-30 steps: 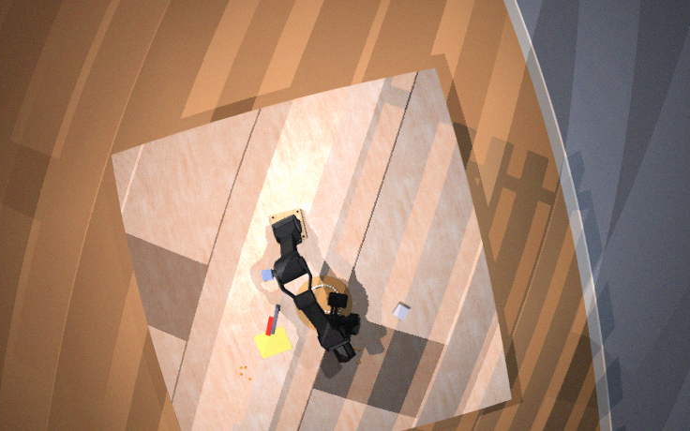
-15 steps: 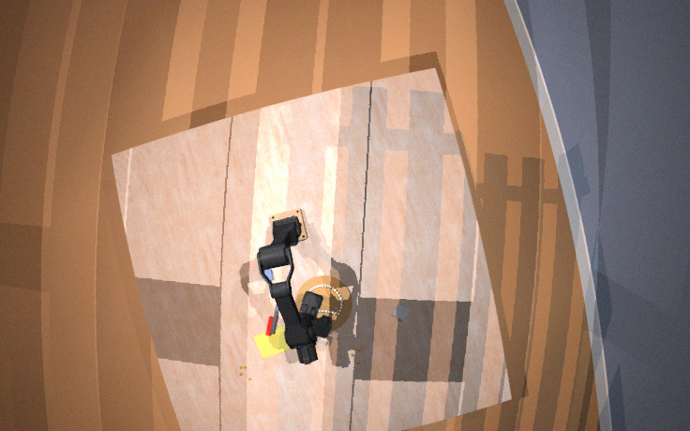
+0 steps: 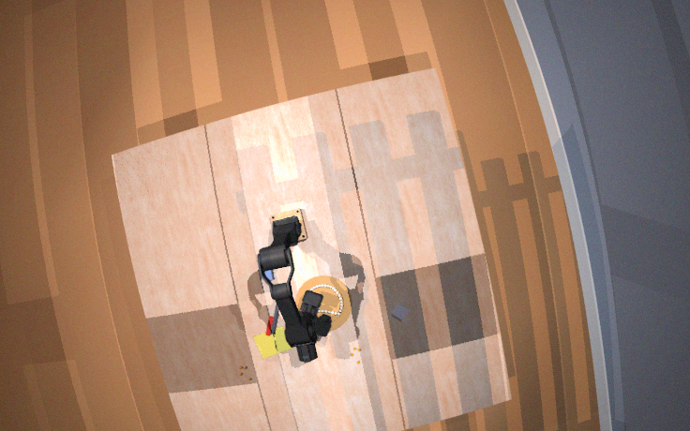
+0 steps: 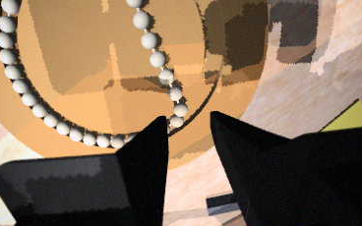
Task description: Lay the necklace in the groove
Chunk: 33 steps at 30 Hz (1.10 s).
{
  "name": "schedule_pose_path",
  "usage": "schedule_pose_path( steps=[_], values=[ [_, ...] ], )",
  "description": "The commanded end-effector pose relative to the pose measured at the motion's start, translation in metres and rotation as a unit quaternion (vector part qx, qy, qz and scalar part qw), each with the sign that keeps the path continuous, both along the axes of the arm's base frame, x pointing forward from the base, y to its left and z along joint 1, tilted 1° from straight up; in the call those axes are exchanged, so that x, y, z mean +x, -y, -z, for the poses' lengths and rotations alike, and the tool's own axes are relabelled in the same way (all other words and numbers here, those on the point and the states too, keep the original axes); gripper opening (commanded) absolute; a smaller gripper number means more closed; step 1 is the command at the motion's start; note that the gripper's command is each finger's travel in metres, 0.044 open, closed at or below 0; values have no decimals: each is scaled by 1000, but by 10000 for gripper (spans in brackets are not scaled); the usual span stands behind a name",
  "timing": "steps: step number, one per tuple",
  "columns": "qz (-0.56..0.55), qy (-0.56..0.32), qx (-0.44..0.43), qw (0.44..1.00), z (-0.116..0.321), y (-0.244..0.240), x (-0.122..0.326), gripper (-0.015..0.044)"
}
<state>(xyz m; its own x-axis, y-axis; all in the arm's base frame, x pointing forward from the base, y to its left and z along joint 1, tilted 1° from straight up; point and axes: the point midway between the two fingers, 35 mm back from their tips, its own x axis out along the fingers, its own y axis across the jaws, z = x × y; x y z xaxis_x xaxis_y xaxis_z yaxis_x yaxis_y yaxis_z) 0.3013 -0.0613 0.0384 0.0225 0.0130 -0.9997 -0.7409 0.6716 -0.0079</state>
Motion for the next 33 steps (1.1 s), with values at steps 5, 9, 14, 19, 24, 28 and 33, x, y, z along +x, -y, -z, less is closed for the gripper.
schedule_pose_path(
  steps=[5,9,14,19,24,28,33],
  values=[
    [-1,-4,0,1000,14,0,-2,120],
    [-1,-5,0,1000,21,0,-2,120],
    [-1,-6,0,1000,28,0,-3,120],
    [1,-5,1,1000,25,0,-2,67],
    [1,-5,1,1000,25,0,-2,0],
    [1,-5,1,1000,25,0,-2,0],
    [1,-5,1,1000,25,0,-2,0]
  ],
)
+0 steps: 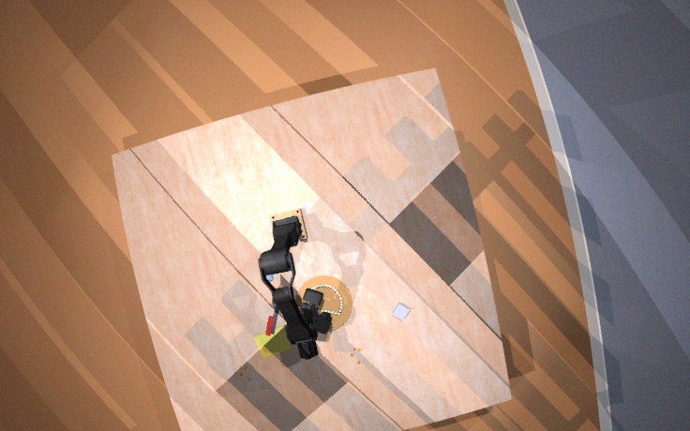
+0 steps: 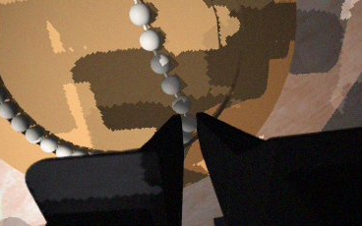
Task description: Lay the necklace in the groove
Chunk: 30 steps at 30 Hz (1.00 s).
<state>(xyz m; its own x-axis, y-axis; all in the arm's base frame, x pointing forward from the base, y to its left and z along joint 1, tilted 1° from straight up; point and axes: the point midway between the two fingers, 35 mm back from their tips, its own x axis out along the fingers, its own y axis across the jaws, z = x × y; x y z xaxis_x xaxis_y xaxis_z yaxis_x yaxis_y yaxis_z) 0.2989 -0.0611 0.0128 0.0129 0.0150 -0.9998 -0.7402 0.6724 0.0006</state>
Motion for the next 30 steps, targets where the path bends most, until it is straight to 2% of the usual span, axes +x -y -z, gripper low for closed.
schedule_pose_path(
  steps=[1,30],
  values=[
    [0,0,0,1000,0,0,0,0],
    [-2,-1,-1,1000,-3,8,2,0]
  ],
)
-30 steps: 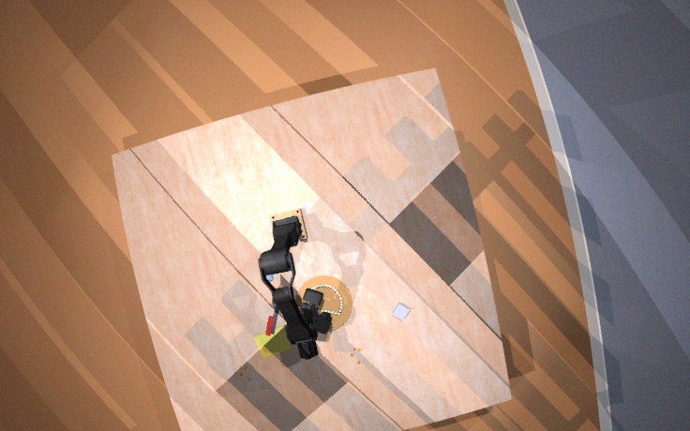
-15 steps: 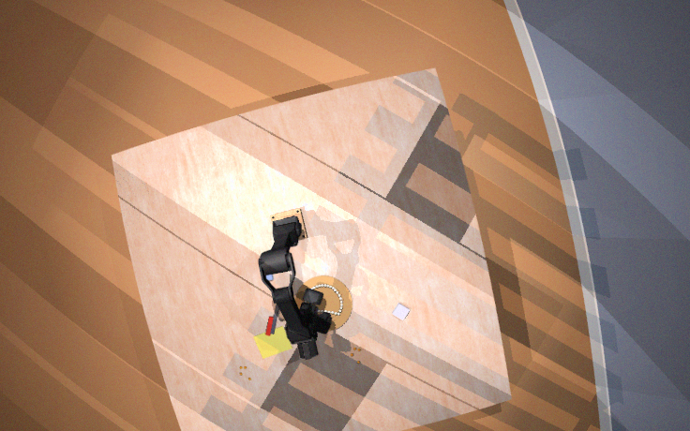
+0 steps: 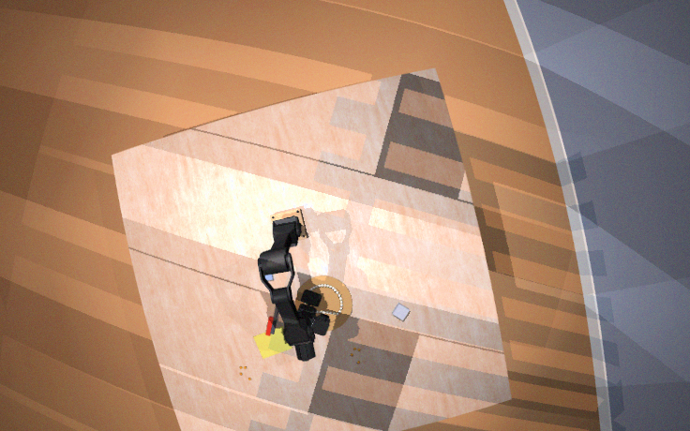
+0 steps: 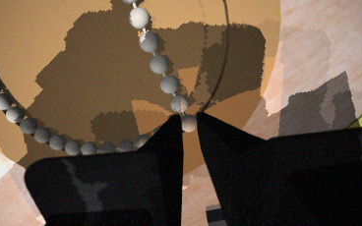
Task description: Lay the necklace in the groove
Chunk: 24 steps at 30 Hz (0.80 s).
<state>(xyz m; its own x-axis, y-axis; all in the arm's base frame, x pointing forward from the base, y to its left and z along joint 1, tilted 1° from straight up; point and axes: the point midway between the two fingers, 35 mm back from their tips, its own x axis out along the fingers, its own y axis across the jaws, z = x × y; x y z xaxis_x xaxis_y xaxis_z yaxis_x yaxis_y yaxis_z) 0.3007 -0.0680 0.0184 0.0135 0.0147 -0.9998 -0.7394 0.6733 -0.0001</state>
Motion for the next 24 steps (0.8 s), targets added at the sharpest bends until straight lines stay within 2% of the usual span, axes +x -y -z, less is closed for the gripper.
schedule_pose_path(
  steps=[1,6,22,24],
  values=[
    [-2,-1,-1,1000,4,1,0,0],
    [-2,-1,-1,1000,8,1,0,0],
    [-2,-1,-1,1000,0,1,0,420],
    [-1,-1,-1,1000,1,1,0,440]
  ],
)
